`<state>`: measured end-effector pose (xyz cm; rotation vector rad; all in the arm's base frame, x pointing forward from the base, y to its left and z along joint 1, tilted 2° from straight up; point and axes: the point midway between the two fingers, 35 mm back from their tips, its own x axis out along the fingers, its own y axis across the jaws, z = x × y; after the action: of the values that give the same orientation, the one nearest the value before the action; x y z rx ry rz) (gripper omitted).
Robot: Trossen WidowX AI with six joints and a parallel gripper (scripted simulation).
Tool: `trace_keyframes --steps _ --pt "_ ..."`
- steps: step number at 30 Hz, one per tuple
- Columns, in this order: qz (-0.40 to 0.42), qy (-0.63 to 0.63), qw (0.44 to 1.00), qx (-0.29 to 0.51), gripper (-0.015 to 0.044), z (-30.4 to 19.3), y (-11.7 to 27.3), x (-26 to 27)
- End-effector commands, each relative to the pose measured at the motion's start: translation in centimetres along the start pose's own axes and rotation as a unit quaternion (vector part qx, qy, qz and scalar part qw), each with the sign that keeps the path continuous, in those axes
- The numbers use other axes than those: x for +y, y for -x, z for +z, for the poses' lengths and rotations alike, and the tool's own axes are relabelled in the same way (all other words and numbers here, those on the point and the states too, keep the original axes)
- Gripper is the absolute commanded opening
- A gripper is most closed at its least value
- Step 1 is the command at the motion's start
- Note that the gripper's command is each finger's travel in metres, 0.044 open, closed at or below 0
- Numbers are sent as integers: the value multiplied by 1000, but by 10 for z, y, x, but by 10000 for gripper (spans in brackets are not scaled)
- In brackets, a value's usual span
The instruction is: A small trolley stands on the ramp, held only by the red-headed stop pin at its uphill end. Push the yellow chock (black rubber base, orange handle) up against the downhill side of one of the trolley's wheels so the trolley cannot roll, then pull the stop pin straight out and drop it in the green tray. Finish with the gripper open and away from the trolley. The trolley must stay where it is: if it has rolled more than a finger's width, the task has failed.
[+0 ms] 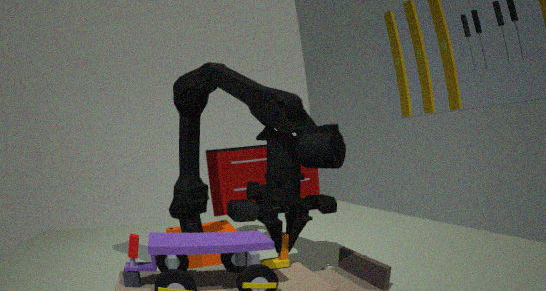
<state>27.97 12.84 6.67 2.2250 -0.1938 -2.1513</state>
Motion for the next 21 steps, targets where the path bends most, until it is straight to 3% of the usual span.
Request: trace_keyframes --steps 1,21 --pt "2 -1 1000 3 0 0 1 5" --pt "3 -1 1000 3 0 0 1 21"
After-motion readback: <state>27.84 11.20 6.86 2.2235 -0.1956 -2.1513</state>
